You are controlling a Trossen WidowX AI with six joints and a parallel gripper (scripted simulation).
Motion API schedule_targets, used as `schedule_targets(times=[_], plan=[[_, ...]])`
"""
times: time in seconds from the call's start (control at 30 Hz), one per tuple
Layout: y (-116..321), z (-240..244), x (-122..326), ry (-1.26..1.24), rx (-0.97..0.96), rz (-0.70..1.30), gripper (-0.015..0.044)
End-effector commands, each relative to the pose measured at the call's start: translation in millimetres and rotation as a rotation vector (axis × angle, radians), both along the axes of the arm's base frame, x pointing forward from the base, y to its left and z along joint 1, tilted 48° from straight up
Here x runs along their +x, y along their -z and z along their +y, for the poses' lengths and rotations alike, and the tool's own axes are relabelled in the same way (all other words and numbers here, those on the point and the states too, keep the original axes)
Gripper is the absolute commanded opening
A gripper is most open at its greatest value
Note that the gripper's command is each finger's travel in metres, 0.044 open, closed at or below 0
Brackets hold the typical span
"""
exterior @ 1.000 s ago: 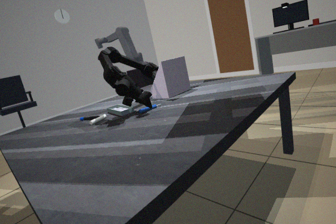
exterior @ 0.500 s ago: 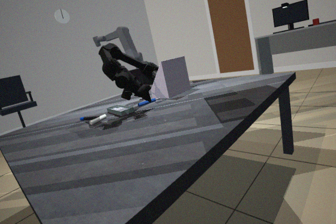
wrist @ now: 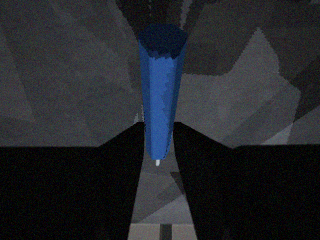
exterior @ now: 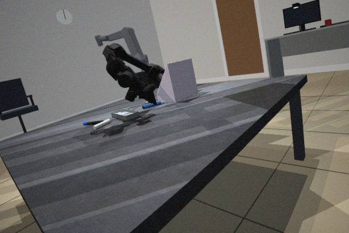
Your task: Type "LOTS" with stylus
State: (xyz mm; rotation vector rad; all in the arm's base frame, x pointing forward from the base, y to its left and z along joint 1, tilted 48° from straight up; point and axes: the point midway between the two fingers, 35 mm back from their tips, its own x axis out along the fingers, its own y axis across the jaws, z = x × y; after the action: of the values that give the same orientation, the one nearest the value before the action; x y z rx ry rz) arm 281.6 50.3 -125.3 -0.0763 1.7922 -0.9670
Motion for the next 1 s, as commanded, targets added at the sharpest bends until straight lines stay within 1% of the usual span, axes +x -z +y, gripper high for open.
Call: schedule_targets(times=[0.0,0.5,0.97], plan=[[1.5,-0.7,7.1,-0.080,0.063,-0.050,0.0000],[4.2,-3.0,30.8,-0.404,0.227,-0.228,0.0000],[-12.4,-6.4,50.4,-0.730,0.265,-0.396,0.0000]])
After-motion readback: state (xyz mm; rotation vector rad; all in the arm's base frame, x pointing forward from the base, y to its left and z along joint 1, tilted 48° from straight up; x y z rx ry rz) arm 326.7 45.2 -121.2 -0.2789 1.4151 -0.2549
